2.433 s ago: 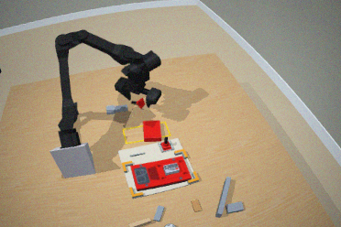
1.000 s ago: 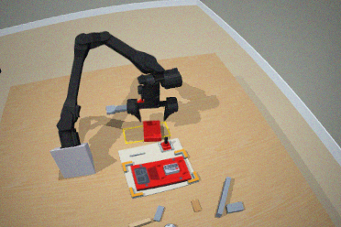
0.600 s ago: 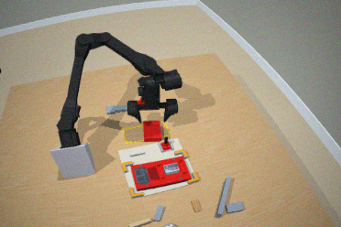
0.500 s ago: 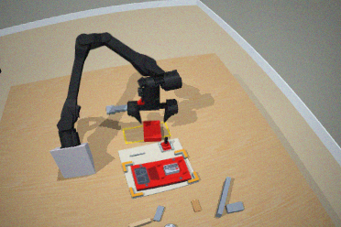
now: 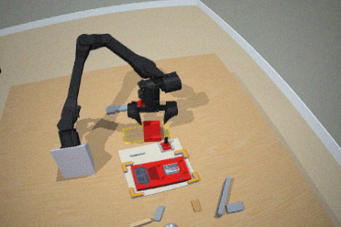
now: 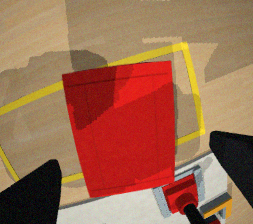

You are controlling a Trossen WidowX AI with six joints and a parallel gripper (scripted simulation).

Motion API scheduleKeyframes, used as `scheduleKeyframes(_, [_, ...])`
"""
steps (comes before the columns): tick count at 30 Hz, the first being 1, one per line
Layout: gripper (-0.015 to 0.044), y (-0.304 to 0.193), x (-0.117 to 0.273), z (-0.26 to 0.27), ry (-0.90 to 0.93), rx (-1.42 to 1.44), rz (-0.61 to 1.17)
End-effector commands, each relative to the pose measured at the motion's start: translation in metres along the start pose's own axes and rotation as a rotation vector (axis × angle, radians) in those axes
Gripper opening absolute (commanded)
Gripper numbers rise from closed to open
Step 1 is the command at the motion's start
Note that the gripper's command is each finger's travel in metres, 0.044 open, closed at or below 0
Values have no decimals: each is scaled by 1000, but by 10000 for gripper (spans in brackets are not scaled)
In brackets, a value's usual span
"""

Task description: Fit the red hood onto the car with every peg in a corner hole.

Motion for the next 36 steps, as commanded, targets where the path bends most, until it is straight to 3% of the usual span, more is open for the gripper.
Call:
scheduleKeyframes(1, [440,-1,-5,1,2,-4,5])
scheduleKeyframes(36, [440,-1,-26,3,3,-4,2])
Point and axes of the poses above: the point midway between the two fingers, 35 mm back from their tips, its own x axis back along the fingers, its own z axis across the jaws, y = z × x, the point moved 7 cm from there along x, back along the fingers, and after that the axes turned 7 degrees about -x, right-handed, at the moved point
